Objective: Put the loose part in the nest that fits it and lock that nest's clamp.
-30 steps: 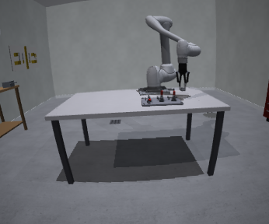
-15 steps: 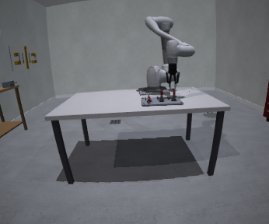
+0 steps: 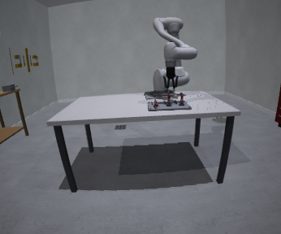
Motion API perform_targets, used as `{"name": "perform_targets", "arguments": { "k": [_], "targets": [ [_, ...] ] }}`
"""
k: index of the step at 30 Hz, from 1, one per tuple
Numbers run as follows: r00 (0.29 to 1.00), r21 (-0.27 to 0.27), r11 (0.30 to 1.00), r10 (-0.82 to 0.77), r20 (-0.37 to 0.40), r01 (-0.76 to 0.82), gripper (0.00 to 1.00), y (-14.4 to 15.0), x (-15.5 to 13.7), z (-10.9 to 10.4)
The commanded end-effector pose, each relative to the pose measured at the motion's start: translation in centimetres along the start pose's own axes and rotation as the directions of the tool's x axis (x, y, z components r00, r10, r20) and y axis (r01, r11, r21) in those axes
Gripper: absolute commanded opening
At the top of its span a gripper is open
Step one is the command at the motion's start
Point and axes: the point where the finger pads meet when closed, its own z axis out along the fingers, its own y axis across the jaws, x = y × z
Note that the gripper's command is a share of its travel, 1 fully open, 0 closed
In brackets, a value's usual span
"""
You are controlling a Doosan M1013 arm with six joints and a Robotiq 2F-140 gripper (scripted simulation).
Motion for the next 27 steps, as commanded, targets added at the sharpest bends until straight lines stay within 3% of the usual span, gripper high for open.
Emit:
{"name": "perform_targets", "arguments": {
  "k": [1, 9, 27],
  "targets": [
    [1.0, 0.001, 1.0, -0.001, 0.0, 0.001, 0.1, 1.2, 0.0, 0.0],
    [1.0, 0.001, 1.0, -0.001, 0.0, 0.001, 0.1, 2.6, 0.0, 0.1],
    [1.0, 0.001, 1.0, -0.001, 0.0, 0.001, 0.1, 2.7, 0.0, 0.1]
  ]
}}
